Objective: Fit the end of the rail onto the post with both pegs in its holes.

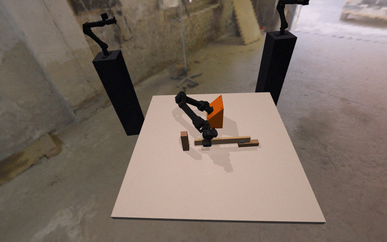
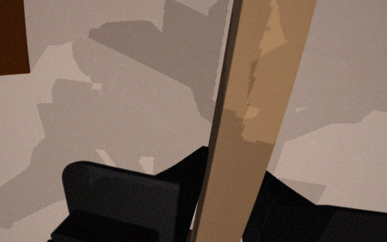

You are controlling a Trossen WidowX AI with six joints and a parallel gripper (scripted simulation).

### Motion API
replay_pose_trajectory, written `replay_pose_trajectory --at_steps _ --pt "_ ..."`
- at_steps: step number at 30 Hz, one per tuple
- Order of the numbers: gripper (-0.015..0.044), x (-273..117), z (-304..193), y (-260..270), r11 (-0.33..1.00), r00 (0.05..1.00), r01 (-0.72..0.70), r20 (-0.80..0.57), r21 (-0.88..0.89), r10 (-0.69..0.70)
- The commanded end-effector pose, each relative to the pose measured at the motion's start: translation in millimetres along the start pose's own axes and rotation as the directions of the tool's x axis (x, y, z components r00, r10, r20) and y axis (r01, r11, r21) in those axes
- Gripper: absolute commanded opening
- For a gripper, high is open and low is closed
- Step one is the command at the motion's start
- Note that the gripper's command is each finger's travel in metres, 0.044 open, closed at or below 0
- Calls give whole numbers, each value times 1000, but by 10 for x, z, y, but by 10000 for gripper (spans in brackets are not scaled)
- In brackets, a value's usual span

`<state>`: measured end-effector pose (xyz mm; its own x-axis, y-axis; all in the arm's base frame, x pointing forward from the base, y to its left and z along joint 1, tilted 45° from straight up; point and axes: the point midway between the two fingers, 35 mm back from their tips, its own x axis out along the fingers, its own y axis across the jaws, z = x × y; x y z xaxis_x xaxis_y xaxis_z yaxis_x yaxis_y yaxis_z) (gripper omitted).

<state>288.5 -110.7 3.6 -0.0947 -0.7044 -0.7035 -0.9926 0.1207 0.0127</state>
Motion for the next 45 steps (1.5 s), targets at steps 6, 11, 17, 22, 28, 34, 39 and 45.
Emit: replay_pose_trajectory --at_steps 6,11,17,22,28,34,39,45 --pt "0 -46 8 -19 1000 1000 10 13 2 -10" --pt "0 -21 8 -17 1000 1000 10 13 2 -10" --pt "0 -22 8 -14 1000 1000 10 13 2 -10" --pt "0 -30 8 -11 1000 1000 10 13 2 -10" --pt "0 -29 8 -8 1000 1000 10 13 2 -10" --pt "0 -18 8 -5 1000 1000 10 13 2 -10" --pt "0 -14 8 -4 1000 1000 10 13 2 -10" --pt "0 -12 1 -3 1000 1000 10 13 2 -10"
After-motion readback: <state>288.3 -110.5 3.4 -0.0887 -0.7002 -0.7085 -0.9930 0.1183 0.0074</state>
